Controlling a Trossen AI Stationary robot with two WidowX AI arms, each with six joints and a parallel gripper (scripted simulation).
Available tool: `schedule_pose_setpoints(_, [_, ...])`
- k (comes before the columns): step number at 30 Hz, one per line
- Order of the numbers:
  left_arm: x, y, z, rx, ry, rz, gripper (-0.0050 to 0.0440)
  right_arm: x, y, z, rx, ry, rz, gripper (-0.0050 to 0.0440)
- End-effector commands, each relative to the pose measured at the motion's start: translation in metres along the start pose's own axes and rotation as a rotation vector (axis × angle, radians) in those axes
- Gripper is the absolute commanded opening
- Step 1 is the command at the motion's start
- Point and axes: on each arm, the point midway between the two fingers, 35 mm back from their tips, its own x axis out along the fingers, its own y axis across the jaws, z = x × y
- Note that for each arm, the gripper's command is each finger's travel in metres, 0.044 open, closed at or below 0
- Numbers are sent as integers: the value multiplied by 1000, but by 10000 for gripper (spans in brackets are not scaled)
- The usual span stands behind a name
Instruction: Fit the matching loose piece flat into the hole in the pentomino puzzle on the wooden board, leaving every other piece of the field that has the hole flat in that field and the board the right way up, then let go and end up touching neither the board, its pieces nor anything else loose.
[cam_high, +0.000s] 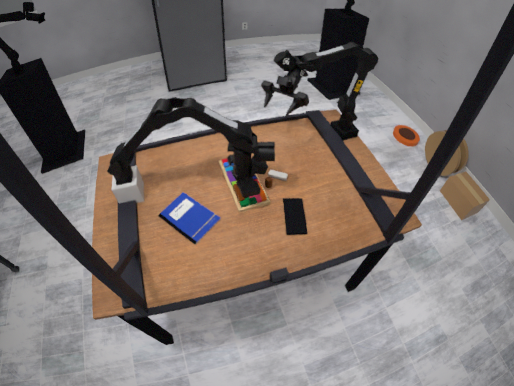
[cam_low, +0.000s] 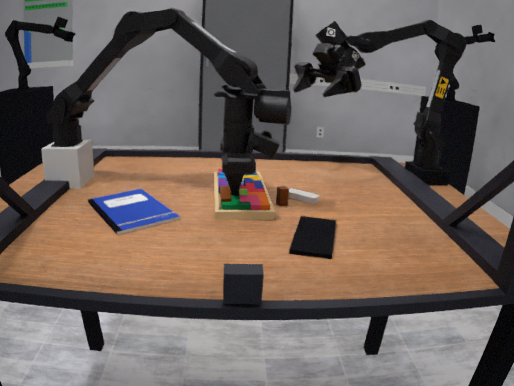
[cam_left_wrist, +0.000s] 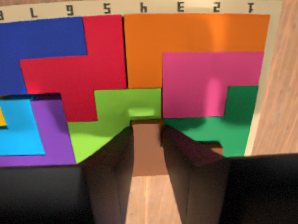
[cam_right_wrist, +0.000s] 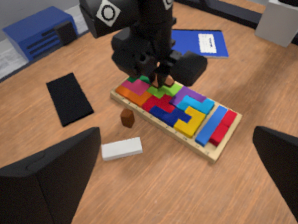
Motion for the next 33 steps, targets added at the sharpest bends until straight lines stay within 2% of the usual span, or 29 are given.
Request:
schedule_pose_setpoints(1, [-4, -1, 2, 5, -8, 1, -50, -5, -1, 9, -19, -19, -10, 440])
schedule_pose_setpoints(5, [-4, -1, 2, 5, -8, 0, -50, -5, -1, 9, -19, -19, -10, 440])
schedule_pose_setpoints(6, [-4, -1, 2, 5, -8, 0, 24, -5, -1, 9, -19, -19, -10, 440])
schedule_pose_setpoints(11, [-11, -2, 4, 2, -24, -7, 144, -5, -1, 9, -19, -19, -10, 440])
schedule_pose_setpoints(13, [-11, -2, 4, 2, -24, -7, 144, -5, -1, 9, -19, -19, -10, 440])
schedule_pose_setpoints(25, [-11, -2, 4, 2, -24, -7, 432, -5, -1, 9, -19, -19, -10, 440])
schedule_pose_setpoints(31, [-5, -1, 4, 4, -10, -2, 440, -5, -1, 9, -19, -19, -10, 440])
schedule_pose_setpoints(33, [-20, -1, 6, 7, -44, -14, 440, -6, -1, 10, -23, -22, -17, 440])
